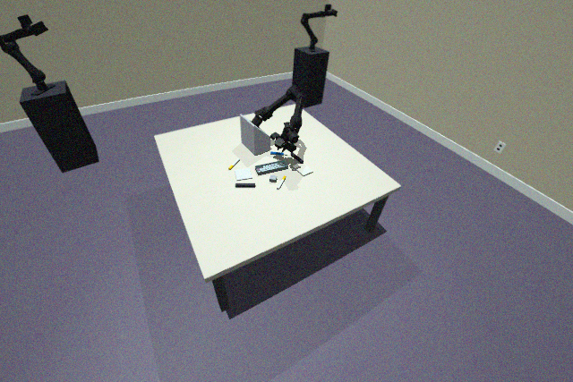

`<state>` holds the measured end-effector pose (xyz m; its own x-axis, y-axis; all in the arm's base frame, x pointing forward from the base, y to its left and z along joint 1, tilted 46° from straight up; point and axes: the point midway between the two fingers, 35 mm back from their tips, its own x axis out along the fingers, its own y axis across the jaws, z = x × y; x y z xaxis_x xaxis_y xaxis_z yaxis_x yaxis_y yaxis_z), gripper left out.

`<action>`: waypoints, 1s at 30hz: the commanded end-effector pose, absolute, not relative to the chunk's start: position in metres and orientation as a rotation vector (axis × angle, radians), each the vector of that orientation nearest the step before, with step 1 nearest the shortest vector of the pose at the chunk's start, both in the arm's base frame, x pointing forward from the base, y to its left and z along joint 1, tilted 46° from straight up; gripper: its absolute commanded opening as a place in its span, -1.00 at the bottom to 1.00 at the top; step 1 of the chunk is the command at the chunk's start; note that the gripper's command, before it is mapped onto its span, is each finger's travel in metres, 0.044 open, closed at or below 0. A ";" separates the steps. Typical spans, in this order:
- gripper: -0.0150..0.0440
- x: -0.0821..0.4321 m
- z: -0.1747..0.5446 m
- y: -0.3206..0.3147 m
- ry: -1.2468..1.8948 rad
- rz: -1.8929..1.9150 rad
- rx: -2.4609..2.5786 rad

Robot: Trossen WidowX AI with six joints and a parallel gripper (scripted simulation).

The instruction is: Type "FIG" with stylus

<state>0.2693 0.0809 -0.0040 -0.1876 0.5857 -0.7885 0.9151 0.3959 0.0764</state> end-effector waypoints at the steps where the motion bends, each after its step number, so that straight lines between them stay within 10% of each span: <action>1: 0.02 0.240 0.014 0.114 1.702 -1.397 1.481; 30: 0.02 0.225 0.025 0.128 1.428 -1.841 1.601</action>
<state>0.2265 0.1278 0.0247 -0.3235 0.3670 -0.8722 0.7728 -0.4294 -0.4673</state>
